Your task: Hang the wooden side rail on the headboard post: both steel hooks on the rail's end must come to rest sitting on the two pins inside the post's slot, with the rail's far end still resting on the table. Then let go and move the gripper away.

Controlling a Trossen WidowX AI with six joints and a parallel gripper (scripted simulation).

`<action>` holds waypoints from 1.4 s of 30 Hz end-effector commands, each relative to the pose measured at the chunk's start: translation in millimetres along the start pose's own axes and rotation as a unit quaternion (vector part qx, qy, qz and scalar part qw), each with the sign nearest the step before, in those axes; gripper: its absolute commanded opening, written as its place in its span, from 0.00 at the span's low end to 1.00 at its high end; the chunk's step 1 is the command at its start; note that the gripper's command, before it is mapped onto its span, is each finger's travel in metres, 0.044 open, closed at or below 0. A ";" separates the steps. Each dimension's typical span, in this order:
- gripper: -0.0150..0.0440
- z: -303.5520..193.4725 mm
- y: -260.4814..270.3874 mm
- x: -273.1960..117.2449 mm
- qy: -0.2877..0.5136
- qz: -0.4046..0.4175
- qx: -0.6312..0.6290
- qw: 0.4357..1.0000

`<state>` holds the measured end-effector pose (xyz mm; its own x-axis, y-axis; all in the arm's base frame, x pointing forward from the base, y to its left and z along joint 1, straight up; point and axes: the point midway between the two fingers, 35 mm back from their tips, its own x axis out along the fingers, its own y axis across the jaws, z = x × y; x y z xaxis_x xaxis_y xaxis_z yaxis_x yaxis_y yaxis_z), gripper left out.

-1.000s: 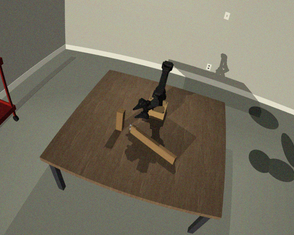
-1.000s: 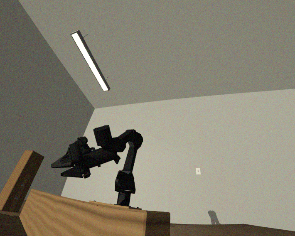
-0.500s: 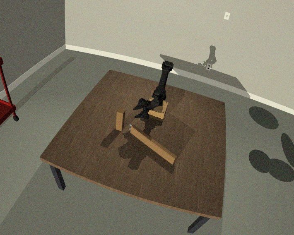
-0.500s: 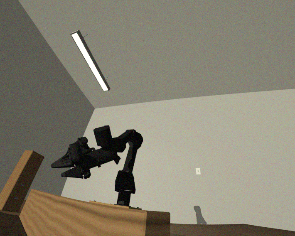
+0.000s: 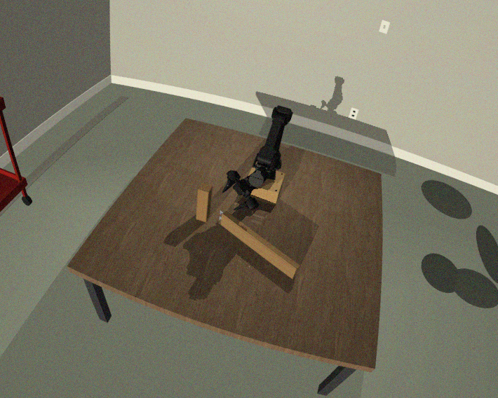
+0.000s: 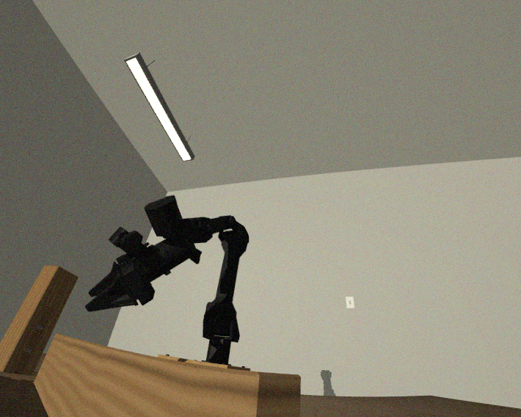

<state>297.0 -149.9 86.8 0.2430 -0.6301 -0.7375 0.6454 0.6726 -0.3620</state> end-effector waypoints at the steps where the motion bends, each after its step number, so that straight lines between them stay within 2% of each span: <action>1: 1.00 17.2 22.4 0.1 0.066 0.081 -0.243 0.964; 6: 1.00 28.4 39.8 -4.8 0.095 0.182 -0.445 0.872; 14: 1.00 41.2 59.4 -20.6 0.064 0.345 -0.658 0.666; 30: 1.00 41.5 59.8 -21.1 0.062 0.349 -0.662 0.661; 35: 1.00 23.5 72.4 3.7 0.062 0.349 -0.662 0.661; 42: 1.00 16.8 76.9 12.8 0.062 0.349 -0.662 0.661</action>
<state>361.3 -113.1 67.1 0.0288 -0.0092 -0.9995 -0.8081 0.5883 -0.0287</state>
